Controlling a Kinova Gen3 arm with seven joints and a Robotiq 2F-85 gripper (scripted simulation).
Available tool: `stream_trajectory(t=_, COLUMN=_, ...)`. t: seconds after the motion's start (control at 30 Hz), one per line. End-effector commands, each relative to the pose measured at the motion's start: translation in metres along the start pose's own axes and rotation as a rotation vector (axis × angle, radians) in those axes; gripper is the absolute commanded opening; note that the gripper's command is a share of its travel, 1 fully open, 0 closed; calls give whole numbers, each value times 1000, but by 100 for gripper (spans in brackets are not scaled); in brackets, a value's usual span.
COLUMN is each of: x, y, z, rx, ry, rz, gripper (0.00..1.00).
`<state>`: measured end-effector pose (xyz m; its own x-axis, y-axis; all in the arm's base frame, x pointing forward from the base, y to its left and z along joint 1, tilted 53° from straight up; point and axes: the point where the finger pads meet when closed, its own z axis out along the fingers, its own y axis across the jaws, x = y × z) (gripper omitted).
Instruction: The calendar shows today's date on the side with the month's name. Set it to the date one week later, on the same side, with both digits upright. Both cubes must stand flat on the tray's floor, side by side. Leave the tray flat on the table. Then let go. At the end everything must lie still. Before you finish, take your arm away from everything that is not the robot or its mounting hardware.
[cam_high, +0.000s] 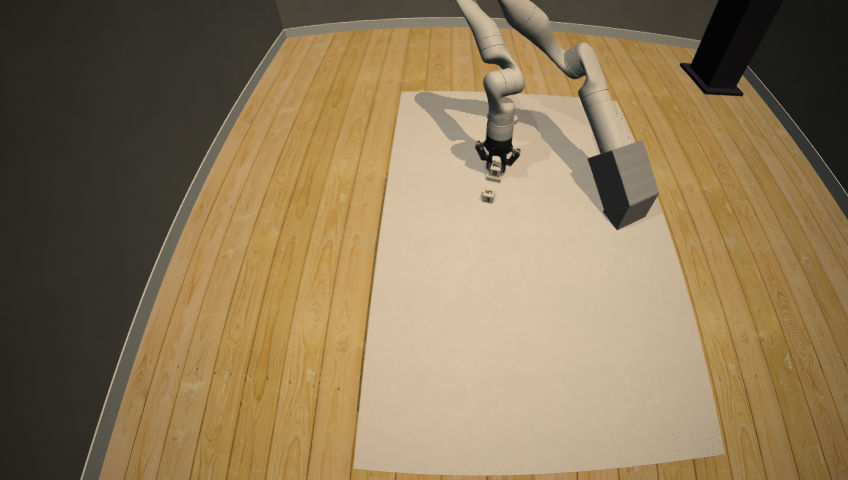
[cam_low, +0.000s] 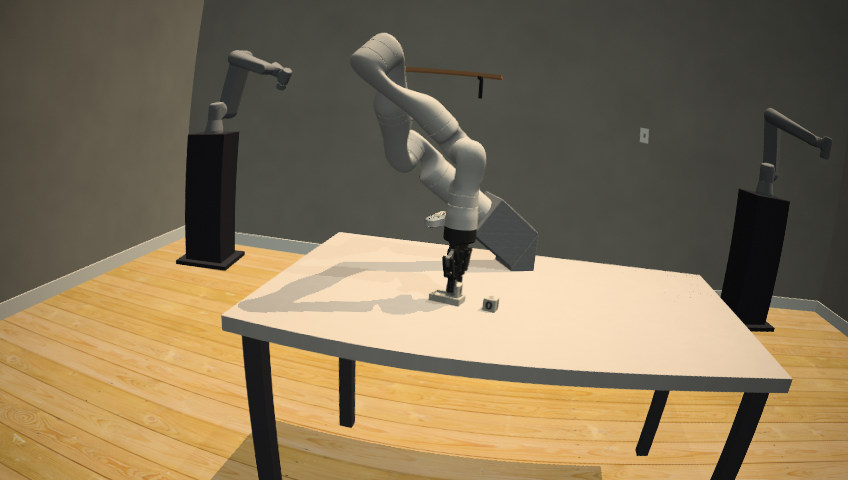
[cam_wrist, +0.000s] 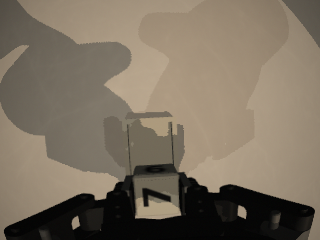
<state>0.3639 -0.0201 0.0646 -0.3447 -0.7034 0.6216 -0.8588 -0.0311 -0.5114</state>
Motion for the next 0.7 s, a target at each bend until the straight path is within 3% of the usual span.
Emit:
stream_trajectory(t=0.0, x=-3, y=-2, z=-10, rx=6, ry=-9, rz=1, gripper=28)
stream_trajectory(t=0.67, x=-2, y=-2, z=-88, rx=6, ry=-9, rz=2, gripper=28)
